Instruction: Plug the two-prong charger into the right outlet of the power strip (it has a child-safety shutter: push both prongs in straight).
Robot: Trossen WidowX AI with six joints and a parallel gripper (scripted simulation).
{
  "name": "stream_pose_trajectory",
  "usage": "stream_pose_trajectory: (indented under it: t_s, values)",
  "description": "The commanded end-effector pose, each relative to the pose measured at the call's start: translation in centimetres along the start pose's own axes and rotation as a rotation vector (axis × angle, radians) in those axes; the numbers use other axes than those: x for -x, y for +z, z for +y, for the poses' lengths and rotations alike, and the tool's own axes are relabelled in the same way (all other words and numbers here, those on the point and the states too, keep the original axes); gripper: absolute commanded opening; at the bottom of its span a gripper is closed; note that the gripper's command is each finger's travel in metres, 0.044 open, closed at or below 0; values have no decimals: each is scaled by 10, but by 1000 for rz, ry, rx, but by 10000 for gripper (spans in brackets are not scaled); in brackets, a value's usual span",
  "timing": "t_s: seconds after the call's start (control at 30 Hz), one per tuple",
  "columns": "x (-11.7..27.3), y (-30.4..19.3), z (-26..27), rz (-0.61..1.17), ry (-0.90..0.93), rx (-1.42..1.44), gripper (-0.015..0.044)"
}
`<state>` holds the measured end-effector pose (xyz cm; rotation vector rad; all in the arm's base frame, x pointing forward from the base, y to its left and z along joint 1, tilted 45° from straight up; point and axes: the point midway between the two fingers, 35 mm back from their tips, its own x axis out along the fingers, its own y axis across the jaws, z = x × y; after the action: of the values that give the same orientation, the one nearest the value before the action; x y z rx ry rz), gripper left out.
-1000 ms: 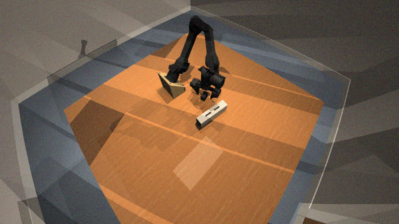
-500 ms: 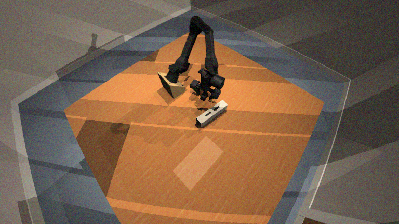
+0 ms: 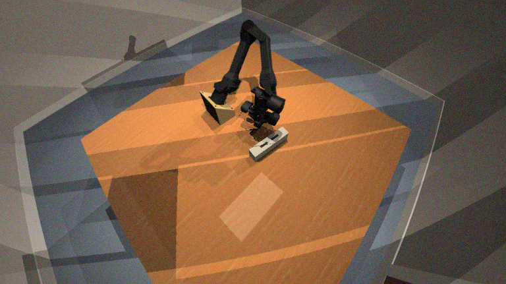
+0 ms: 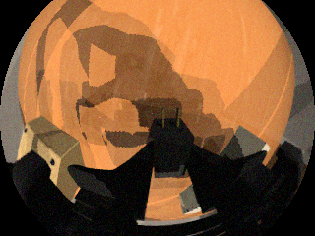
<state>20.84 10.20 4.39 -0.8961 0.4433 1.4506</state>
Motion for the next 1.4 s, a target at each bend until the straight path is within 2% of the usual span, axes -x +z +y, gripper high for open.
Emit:
stream_pose_trajectory:
  t_s: [0.0,0.13,0.17,0.7,1.37]
  values:
    - [0,0,-1,0,-3,4,111]
    - [5,-1,-1,2,-2,3,6]
    - [7,-1,-1,3,-1,3,0]
    - [51,-10,2,5,4,-4,0]
    - [44,-20,3,-5,18,-303,0]
